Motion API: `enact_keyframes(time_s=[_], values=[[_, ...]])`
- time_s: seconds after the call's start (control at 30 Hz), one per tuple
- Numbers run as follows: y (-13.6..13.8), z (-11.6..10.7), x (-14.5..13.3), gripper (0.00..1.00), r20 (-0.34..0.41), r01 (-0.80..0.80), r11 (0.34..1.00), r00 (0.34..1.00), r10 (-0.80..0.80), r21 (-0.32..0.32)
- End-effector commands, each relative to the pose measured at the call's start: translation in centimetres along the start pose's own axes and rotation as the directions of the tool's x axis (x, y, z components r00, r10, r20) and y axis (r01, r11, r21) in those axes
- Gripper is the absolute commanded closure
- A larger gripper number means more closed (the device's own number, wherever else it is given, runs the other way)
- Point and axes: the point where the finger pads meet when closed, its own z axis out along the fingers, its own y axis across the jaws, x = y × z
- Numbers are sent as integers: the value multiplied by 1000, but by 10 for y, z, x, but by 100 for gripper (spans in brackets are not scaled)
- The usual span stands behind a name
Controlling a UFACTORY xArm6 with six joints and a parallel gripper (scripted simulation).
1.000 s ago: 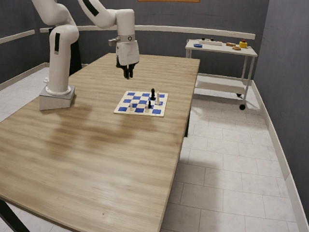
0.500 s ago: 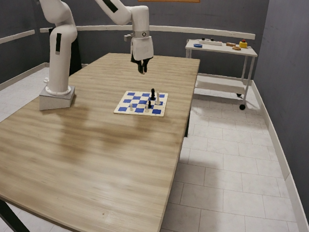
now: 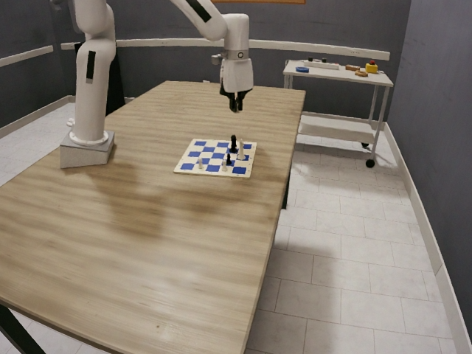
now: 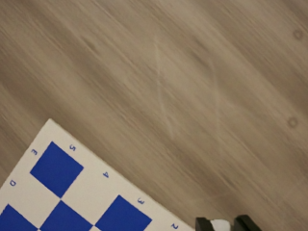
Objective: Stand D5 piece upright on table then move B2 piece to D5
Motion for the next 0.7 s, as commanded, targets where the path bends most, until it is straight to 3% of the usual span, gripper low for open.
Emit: enact_keyframes(time_s=[0.0, 0.43, 0.67], values=[[2, -1, 0, 100, 2, 0, 1000, 1000, 0, -3], [3, 15, -1, 100, 1, 0, 1000, 1000, 0, -2], [3, 47, -1, 100, 1, 0, 1000, 1000, 0, -2]])
